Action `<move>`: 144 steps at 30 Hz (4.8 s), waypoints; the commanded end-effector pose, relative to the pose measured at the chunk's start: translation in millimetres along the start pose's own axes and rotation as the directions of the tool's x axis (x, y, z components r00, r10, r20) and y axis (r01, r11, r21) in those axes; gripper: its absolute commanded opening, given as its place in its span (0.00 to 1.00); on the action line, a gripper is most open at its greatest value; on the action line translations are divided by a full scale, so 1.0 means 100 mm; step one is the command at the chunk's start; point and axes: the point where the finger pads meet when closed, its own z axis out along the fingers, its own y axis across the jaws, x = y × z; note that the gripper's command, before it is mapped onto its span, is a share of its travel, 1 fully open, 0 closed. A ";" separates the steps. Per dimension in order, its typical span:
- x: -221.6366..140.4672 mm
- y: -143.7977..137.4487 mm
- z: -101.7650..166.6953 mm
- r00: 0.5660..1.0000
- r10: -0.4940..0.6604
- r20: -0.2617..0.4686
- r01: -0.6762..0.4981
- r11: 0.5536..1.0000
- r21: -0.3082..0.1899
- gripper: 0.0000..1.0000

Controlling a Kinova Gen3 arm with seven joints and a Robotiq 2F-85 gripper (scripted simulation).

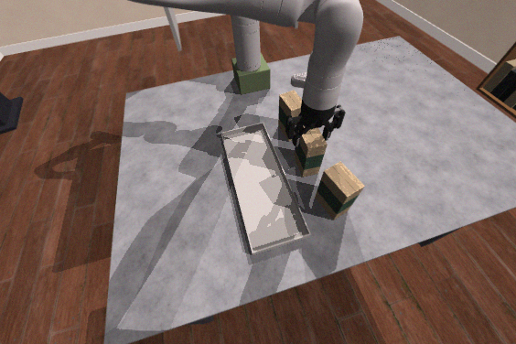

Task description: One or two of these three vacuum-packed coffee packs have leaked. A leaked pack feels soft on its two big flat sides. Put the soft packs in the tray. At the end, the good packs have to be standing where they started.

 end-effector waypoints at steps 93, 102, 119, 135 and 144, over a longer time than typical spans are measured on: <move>-1.39 0.21 -0.48 0.958 -0.286 0.001 0.286 0.958 0.001 0.85; -1.39 0.21 -0.40 0.958 -0.286 0.001 0.286 0.958 0.001 0.85; -1.39 0.21 -0.40 0.958 -0.286 0.001 0.286 0.958 0.001 0.85; -1.39 0.21 -0.40 0.958 -0.286 0.001 0.286 0.958 0.001 0.85; -1.40 0.21 -0.40 0.958 -0.286 0.001 0.286 0.958 0.001 0.85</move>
